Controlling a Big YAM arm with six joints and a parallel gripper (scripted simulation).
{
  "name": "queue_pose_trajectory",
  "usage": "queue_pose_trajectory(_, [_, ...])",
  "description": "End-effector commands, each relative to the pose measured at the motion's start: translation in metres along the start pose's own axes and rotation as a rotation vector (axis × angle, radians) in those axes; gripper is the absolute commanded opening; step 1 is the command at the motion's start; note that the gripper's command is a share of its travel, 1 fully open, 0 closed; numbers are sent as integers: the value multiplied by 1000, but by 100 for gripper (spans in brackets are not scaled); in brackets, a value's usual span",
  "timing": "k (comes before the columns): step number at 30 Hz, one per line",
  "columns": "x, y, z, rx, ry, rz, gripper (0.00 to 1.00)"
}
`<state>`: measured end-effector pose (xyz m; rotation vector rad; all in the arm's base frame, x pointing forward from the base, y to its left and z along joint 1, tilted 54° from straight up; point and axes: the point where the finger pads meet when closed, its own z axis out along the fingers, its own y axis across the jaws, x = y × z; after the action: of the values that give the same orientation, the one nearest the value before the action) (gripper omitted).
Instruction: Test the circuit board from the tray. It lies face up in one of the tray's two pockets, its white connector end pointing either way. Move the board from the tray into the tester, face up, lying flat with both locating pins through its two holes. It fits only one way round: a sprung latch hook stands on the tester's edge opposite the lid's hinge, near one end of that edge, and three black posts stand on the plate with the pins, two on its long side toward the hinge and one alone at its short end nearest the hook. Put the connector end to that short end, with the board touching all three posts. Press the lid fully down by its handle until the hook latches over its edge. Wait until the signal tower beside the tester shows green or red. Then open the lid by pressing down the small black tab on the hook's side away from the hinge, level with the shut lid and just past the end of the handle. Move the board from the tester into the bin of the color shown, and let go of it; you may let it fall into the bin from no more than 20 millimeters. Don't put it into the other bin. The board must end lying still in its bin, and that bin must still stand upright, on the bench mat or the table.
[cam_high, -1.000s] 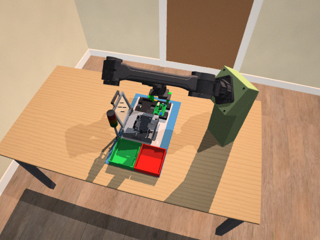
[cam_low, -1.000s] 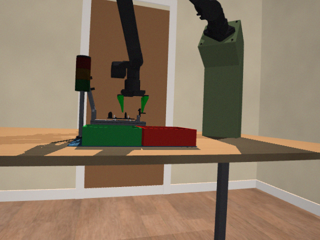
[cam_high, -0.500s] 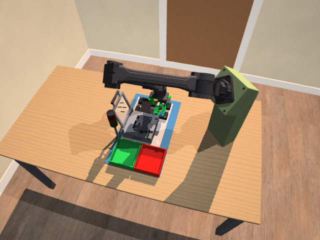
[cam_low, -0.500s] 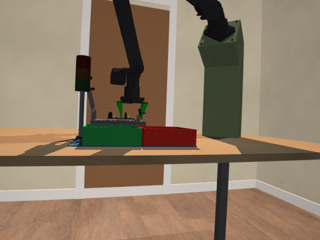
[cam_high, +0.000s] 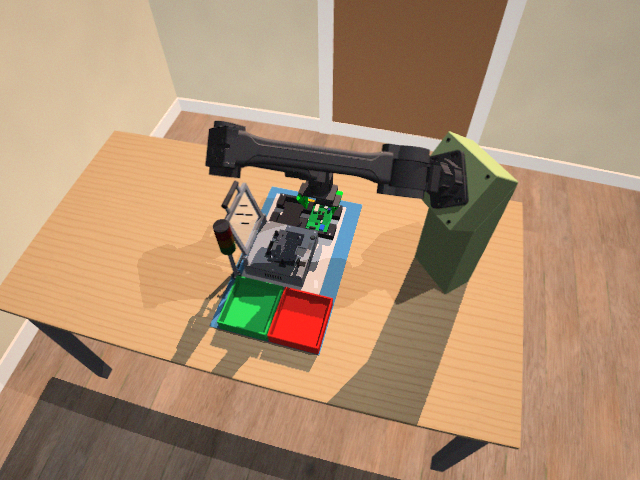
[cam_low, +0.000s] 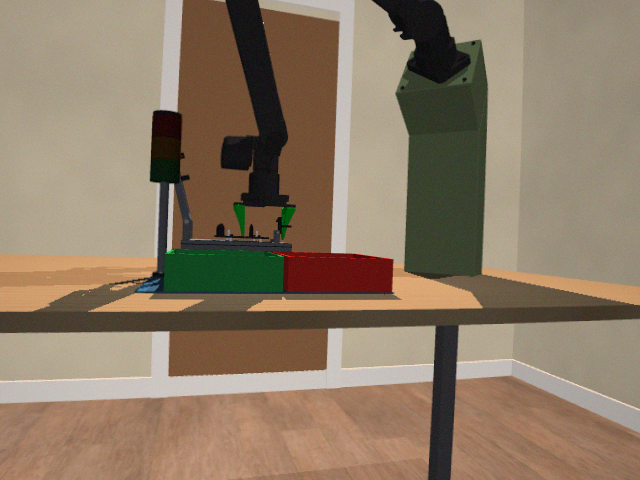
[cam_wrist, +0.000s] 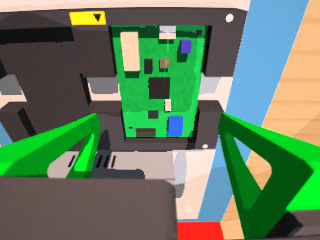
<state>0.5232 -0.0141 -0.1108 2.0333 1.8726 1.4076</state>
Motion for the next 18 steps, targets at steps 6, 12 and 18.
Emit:
queue_pose_trajectory(6, [-4, -6, 2, 1, -6, 11, 92])
queue_pose_trajectory(12, [0, -3, 11, 1, 0, 3, 92])
queue_pose_trajectory(18, [0, -3, 24, 1, 0, 3, 92])
